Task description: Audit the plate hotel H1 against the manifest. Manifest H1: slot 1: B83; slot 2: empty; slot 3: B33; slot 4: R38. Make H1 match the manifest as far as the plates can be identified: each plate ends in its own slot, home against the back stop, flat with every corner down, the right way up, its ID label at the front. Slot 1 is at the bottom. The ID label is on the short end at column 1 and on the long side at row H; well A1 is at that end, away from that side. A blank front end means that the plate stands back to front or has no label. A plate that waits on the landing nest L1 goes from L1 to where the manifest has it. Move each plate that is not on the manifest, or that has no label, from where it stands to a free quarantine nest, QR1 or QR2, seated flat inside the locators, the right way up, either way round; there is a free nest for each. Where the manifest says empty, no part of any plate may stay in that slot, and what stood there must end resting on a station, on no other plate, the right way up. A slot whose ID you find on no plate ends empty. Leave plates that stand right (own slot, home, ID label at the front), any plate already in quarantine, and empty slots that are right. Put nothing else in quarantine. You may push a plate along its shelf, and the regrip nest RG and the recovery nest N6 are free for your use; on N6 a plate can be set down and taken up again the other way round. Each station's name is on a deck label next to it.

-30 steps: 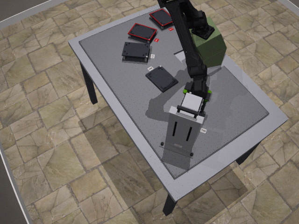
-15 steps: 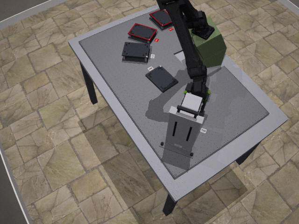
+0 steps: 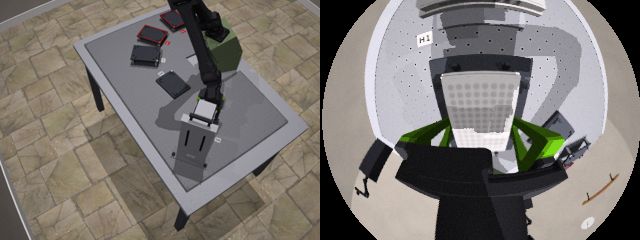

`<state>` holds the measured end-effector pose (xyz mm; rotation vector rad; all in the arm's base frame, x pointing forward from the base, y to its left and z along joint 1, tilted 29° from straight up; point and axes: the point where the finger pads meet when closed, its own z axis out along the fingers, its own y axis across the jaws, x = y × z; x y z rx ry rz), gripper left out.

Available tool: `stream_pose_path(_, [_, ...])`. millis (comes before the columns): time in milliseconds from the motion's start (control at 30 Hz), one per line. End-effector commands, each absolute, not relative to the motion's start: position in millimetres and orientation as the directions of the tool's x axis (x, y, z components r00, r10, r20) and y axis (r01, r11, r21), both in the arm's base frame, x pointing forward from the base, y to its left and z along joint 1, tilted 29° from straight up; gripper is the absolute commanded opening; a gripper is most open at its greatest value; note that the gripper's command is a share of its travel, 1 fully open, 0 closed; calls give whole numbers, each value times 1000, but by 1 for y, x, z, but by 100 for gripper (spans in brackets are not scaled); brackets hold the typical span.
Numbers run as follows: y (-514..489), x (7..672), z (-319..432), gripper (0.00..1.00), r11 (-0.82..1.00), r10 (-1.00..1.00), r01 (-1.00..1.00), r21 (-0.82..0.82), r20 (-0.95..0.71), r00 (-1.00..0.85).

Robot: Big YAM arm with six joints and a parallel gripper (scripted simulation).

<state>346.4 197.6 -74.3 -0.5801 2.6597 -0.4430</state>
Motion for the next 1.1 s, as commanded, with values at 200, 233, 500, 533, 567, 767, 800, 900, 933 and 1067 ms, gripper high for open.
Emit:
stream_pose_path(200, [212, 348, -58, 86, 858, -477, -355, -373, -318, -819])
stream_pose_path(233, [212, 347, -58, 86, 860, -473, -351, -371, -319, -821])
stream_pose_path(500, [210, 344, -53, 86, 867, -457, -334, -368, -322, -829])
stream_pose_path(533, [212, 344, -52, 86, 866, -460, -338, -368, -324, -827])
stream_pose_path(567, [212, 343, -51, 86, 866, -460, -338, -368, -324, -827])
stream_pose_path(767, [210, 340, -50, 86, 865, -458, -337, -372, -312, -832])
stream_pose_path(800, [211, 338, -50, 86, 864, -461, -340, -372, -311, -831])
stream_pose_path(900, [213, 338, -43, 86, 866, -460, -338, -368, -322, -828])
stream_pose_path(933, [213, 338, -43, 86, 866, -460, -338, -368, -322, -828])
stream_pose_path(1067, [212, 338, -40, 86, 868, -455, -333, -368, -322, -830])
